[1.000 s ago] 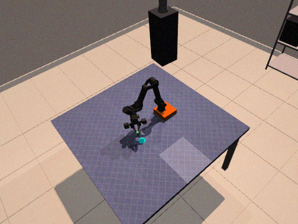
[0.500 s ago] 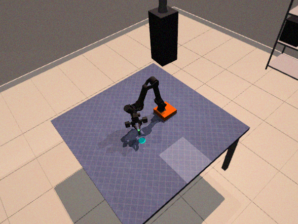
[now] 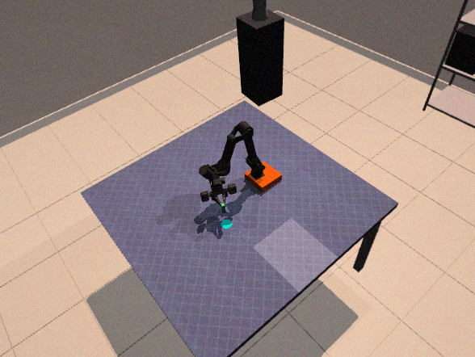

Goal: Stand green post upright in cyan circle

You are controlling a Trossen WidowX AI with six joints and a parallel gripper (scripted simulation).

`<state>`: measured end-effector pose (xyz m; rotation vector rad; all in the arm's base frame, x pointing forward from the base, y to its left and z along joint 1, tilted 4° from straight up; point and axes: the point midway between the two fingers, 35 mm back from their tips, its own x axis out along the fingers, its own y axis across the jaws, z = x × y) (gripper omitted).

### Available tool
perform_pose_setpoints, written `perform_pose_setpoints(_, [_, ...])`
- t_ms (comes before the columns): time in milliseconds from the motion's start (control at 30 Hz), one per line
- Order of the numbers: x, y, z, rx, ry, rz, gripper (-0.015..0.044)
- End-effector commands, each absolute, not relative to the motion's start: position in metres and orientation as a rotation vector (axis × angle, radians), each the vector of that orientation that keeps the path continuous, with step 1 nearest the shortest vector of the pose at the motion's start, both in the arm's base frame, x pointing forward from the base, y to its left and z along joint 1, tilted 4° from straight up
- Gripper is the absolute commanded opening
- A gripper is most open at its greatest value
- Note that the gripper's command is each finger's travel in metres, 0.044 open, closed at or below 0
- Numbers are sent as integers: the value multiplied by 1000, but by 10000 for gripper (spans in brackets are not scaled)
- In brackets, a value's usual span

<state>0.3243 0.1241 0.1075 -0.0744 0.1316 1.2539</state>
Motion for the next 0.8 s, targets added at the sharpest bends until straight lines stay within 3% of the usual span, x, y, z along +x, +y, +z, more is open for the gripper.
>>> perform_pose_setpoints(0, [322,124,107,-67,130,1260,23])
perform_pose_setpoints(767, [325,122,71,-67,130,1260,23])
